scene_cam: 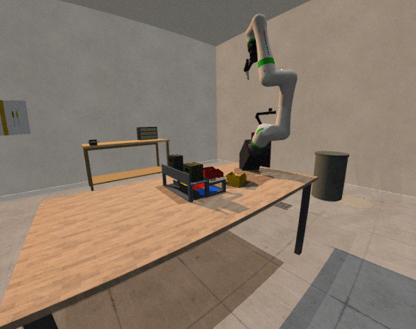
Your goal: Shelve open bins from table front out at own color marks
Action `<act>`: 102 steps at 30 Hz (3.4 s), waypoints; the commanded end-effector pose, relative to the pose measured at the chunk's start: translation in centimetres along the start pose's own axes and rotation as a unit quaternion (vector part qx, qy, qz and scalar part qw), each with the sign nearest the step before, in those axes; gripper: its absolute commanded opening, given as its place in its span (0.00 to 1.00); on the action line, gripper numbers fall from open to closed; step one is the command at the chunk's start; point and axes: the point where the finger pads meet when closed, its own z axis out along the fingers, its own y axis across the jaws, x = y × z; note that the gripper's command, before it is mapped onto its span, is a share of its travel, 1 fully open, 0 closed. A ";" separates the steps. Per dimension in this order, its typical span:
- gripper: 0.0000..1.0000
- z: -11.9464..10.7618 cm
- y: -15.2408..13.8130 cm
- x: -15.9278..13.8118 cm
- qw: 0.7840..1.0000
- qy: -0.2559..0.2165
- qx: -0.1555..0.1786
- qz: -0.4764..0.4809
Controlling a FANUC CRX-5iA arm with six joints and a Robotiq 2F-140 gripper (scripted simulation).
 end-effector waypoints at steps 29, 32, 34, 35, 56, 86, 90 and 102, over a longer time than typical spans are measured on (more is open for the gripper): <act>1.00 0.1 -0.2 -0.1 1.000 0.001 -0.004 -0.001; 1.00 0.1 -0.3 -0.2 1.000 0.002 -0.007 -0.003; 1.00 0.1 -0.3 -0.2 1.000 0.002 -0.007 -0.003; 1.00 0.2 -0.4 -0.3 1.000 0.002 -0.008 -0.003; 1.00 1.6 -3.4 -2.4 0.997 0.023 -0.074 -0.026; 1.00 2.2 -4.5 -3.2 0.994 0.032 -0.099 -0.034; 1.00 2.2 -4.5 -3.2 0.994 0.032 -0.099 -0.034; 1.00 2.2 -4.5 -3.2 0.994 0.032 -0.099 -0.034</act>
